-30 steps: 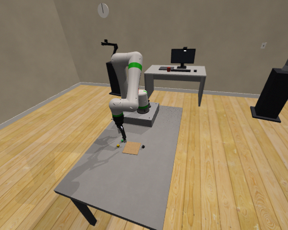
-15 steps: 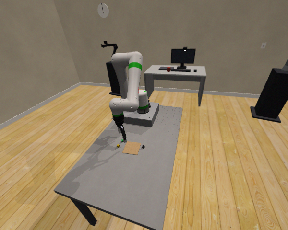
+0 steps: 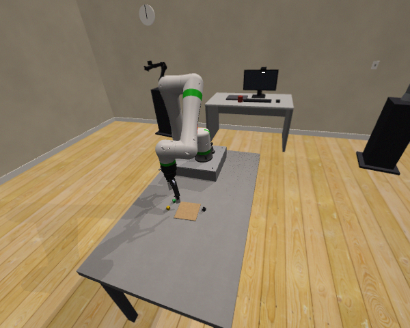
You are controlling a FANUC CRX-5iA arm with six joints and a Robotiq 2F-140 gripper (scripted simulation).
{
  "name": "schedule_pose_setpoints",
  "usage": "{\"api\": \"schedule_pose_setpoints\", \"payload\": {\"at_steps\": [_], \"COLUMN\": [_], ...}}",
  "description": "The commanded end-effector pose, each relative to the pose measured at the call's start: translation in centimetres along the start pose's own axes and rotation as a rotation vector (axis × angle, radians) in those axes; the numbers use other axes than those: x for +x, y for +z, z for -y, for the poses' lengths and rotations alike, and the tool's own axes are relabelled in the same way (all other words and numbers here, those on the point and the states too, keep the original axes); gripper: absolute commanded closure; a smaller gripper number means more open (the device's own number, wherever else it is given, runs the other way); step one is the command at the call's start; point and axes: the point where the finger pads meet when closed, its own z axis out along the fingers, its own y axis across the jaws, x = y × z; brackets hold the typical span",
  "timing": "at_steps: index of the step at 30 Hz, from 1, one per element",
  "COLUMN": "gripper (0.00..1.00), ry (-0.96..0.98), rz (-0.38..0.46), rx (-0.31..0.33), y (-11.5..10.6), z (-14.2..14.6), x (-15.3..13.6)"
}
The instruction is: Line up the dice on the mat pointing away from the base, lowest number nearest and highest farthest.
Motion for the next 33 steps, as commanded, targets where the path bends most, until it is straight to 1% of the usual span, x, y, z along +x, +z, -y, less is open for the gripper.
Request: {"api": "schedule_pose_setpoints", "payload": {"at_steps": [1,13,18,23,28,30,33], "gripper": [0.0,0.0,0.0,0.0,0.0,0.0,0.0], "ry": [0.0,0.0,0.0,0.0,0.0,0.0,0.0], "rz": [0.0,0.0,0.0,0.0,0.0,0.0,0.0], "rx": [0.0,0.0,0.0,0.0,0.0,0.0,0.0], "y": [0.0,0.0,0.0,0.0,0.0,0.0,0.0], "z": [0.0,0.0,-0.4,-1.8,-4.2,-4.2,-6.0], "x": [0.0,0.0,0.4,1.5,3.5,3.5,5.1]}}
